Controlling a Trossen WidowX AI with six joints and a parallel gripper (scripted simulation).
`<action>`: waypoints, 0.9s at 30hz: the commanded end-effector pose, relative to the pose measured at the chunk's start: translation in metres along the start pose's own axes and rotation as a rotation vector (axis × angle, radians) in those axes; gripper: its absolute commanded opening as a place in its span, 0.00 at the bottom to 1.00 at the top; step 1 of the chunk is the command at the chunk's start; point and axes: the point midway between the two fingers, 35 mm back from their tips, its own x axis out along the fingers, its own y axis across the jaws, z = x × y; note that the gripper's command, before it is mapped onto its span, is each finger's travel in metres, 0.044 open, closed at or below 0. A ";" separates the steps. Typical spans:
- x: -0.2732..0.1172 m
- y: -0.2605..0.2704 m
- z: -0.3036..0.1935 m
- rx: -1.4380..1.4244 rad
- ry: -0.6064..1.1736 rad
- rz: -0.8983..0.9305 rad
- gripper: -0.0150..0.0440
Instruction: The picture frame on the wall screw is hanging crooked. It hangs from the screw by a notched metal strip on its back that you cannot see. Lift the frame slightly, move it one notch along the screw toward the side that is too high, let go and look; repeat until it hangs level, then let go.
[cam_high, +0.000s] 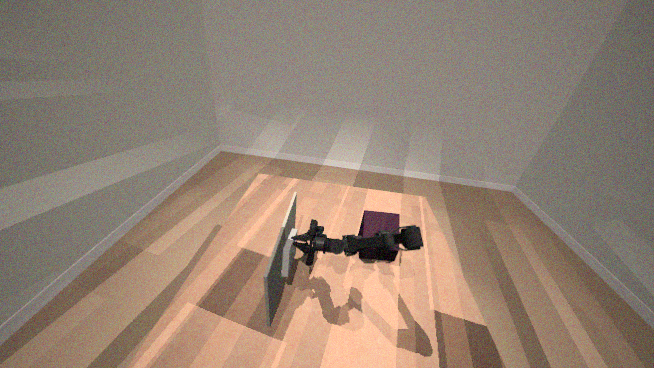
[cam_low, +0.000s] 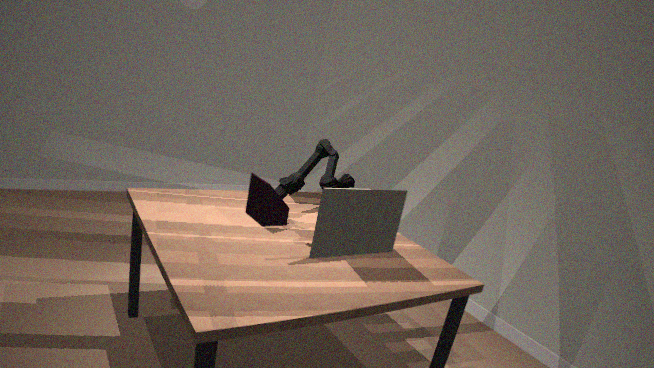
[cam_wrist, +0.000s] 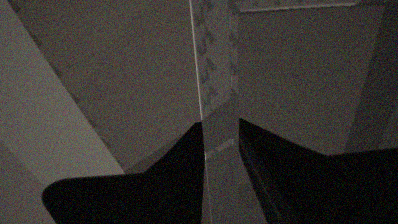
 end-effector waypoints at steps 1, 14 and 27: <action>0.000 0.002 -0.002 0.001 0.004 0.015 0.25; 0.000 -0.002 -0.002 0.002 0.004 0.015 0.25; 0.000 -0.004 -0.002 0.001 0.005 0.006 0.25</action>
